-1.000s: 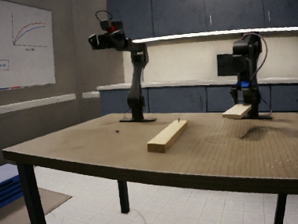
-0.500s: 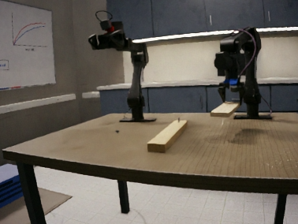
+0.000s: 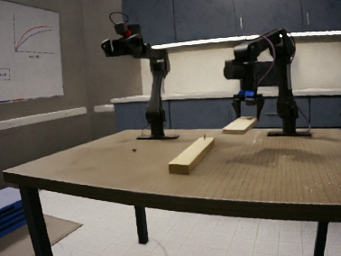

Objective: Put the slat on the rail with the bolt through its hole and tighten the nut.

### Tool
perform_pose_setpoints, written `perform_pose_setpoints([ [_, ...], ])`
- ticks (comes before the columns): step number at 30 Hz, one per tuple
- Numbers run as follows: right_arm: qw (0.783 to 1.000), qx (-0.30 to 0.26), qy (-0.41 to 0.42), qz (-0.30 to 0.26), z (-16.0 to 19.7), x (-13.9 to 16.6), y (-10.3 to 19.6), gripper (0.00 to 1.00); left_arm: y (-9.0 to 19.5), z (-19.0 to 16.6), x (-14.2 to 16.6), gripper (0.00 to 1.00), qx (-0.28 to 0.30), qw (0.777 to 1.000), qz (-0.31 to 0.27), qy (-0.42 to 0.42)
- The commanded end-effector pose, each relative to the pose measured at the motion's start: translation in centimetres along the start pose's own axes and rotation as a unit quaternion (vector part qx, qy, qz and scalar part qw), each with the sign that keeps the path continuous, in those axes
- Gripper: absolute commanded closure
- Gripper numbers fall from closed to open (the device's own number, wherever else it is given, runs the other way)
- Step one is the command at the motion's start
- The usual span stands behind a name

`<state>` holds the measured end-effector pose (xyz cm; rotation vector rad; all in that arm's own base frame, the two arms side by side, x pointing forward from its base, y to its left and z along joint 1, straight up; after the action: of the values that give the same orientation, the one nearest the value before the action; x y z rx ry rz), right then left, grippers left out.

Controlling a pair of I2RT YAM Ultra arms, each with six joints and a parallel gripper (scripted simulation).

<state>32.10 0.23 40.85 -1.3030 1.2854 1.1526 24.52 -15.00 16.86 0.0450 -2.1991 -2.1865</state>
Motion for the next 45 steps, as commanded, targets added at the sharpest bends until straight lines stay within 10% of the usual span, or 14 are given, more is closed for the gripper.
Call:
perform_pose_setpoints([
  [1, 1.0, 0.004, 0.003, -0.002, -0.2, -0.2, 0.0, 0.0, 0.6, -1.5, -0.8, 0.28, 0.003, 1.0, -0.012, 0.022],
  [45, 1.0, 0.004, 0.003, -0.002, -0.2, -0.2, 0.0, 0.0, -2.6, -17.5, 1.4, 0.28, -0.004, 0.996, -0.008, 0.086],
])
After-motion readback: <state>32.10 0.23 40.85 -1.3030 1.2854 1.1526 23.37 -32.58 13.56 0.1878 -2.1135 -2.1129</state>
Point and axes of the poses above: on each arm, the point where the finger pads meet when closed, its own y axis back along the fingers, its own z axis across the jaws, x = y × z, the point moved 6 cm from there along y, back along the fingers, and after that the axes turned 7 degrees about y, right-handed, at the moved point
